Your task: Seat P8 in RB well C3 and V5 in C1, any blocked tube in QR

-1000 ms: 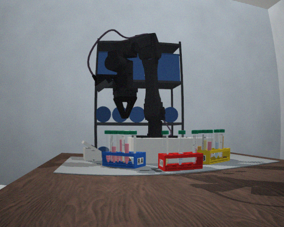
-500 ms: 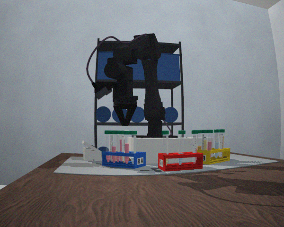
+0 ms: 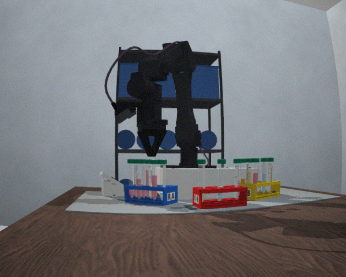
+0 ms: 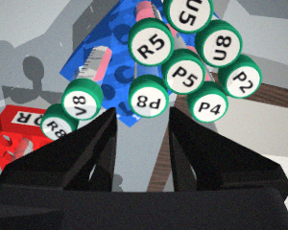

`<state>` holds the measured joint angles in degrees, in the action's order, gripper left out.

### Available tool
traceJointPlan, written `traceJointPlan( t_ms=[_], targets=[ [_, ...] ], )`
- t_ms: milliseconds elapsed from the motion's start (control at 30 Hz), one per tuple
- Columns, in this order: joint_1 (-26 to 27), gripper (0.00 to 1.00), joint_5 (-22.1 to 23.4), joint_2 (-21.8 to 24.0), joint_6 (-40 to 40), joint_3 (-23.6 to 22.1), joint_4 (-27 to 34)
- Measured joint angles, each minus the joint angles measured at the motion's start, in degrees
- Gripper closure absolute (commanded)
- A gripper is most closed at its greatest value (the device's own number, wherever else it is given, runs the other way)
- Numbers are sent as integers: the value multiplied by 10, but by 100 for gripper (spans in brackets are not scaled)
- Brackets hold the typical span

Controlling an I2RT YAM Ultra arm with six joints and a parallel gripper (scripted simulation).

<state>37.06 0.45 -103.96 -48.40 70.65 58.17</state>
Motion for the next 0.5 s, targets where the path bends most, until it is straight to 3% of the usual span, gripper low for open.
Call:
traceJointPlan(
  t_ms=[500],
  targets=[
    [0, 70, 0, 0, 0, -12, -11]
  ],
)
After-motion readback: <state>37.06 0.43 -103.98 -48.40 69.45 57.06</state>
